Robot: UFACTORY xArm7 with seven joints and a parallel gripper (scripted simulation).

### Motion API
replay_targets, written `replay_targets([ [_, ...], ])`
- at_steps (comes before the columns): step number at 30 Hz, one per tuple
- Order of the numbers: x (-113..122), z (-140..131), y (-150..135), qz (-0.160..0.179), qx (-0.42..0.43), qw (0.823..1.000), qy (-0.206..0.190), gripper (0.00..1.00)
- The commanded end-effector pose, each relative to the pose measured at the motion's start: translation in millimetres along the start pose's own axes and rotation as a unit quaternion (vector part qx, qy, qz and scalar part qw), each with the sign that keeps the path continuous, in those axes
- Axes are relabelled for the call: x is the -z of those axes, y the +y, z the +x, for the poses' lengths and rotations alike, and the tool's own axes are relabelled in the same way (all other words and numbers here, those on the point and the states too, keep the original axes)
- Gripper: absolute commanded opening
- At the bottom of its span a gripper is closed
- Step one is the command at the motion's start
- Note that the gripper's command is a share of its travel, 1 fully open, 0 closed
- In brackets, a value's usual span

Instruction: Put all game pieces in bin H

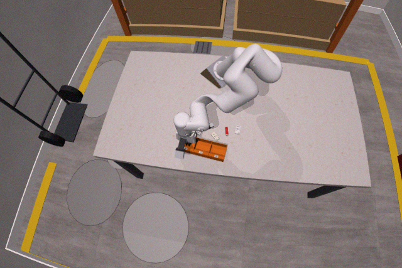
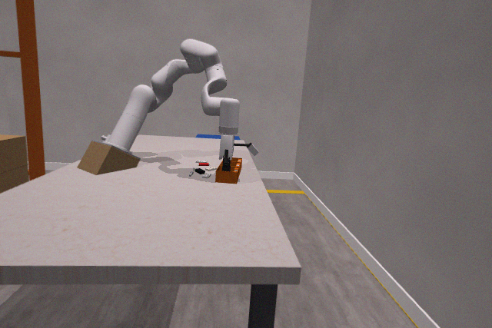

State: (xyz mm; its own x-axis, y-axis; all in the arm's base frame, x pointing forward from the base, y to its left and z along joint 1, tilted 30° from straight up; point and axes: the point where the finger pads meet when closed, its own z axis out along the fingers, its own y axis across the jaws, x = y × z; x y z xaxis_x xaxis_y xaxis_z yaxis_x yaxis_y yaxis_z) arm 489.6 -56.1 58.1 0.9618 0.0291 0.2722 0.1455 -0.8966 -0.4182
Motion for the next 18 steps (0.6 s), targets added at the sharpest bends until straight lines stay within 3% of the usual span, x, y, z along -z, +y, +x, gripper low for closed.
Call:
replay_targets([
  [1,2,1,1,-0.001,0.000,1.000,0.002,0.07],
  [18,22,1,1,-0.001,0.000,1.000,0.002,0.07],
])
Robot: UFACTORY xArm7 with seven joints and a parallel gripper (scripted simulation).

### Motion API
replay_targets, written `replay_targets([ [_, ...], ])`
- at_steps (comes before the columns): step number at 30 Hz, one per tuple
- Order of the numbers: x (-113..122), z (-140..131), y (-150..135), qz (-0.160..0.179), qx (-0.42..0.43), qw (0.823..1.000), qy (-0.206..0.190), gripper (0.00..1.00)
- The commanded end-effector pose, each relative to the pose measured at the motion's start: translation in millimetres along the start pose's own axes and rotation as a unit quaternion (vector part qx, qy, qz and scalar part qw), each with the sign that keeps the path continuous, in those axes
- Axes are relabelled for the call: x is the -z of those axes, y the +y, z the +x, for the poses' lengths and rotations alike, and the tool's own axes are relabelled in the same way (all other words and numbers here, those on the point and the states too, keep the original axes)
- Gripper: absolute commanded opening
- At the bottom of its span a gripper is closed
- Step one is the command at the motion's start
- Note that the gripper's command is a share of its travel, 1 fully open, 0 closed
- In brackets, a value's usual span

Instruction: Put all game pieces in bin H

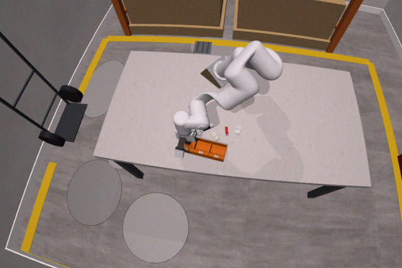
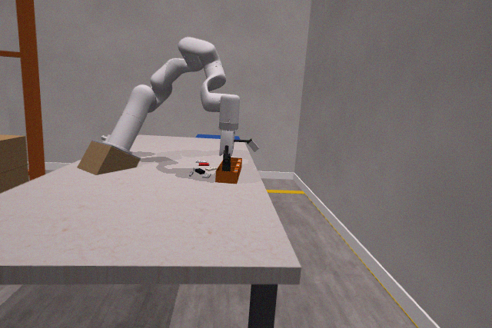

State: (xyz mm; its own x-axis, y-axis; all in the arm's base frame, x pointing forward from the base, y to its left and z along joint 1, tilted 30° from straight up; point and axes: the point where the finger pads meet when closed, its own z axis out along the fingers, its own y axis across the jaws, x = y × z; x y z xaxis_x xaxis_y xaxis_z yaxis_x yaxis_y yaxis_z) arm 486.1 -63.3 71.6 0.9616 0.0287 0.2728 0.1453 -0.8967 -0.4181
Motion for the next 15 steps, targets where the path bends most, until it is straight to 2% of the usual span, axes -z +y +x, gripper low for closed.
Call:
replay_targets([
  [1,7,1,1,-0.001,0.000,1.000,0.002,0.07],
  [8,16,1,1,-0.001,0.000,1.000,0.002,0.07],
  [13,36,1,1,-0.001,0.000,1.000,0.002,0.07],
  [15,36,1,1,-0.001,0.000,1.000,0.002,0.07],
])
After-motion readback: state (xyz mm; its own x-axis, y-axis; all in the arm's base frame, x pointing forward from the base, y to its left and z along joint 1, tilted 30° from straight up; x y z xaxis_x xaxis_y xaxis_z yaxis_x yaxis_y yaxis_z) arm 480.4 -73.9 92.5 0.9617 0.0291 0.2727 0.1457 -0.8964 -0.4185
